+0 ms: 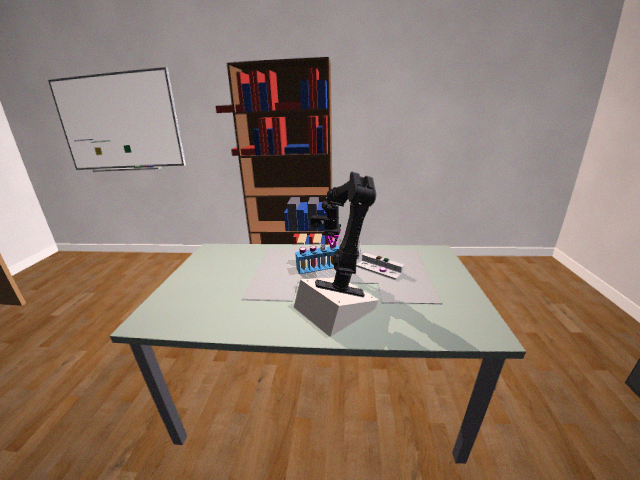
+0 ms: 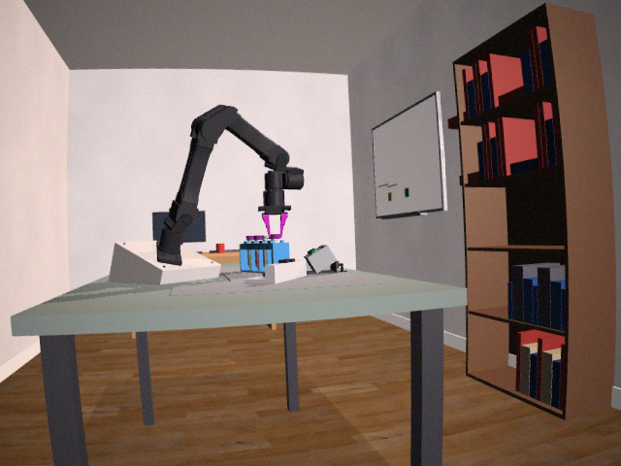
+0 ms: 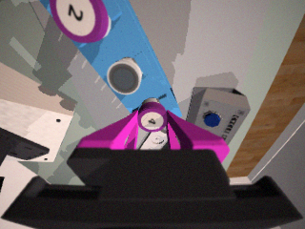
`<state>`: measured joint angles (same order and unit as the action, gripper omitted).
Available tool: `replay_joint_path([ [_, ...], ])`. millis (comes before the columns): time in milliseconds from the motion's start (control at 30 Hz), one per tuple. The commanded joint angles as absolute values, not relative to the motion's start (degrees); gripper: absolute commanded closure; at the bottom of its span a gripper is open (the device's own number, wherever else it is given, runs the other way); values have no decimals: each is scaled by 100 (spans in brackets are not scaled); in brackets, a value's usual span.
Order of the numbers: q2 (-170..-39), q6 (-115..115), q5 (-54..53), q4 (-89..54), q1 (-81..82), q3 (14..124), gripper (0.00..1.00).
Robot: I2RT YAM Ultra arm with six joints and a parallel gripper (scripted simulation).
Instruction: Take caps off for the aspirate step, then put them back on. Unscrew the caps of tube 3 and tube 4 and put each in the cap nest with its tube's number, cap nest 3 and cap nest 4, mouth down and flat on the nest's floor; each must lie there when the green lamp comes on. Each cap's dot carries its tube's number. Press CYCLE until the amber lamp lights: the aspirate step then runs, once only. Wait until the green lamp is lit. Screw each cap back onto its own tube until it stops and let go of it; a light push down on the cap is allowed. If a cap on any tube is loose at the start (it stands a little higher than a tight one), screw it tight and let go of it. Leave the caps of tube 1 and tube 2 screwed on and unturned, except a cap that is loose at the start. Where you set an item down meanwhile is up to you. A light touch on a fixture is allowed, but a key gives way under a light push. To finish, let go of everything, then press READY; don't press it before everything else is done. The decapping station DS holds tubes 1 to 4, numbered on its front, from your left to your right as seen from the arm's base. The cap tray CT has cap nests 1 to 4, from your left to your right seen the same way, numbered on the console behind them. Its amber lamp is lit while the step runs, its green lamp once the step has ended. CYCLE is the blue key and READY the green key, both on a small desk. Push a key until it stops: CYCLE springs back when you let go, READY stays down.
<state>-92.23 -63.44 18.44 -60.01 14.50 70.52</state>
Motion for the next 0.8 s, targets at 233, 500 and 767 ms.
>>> replay_joint_path([
  [233,-9195,-9782,1854,-6000,1464,7082,100],
  [500,-9195,-10015,1854,-6000,1464,7082,100],
  [767,-9194,-10015,1854,-6000,1463,7082,51],
])
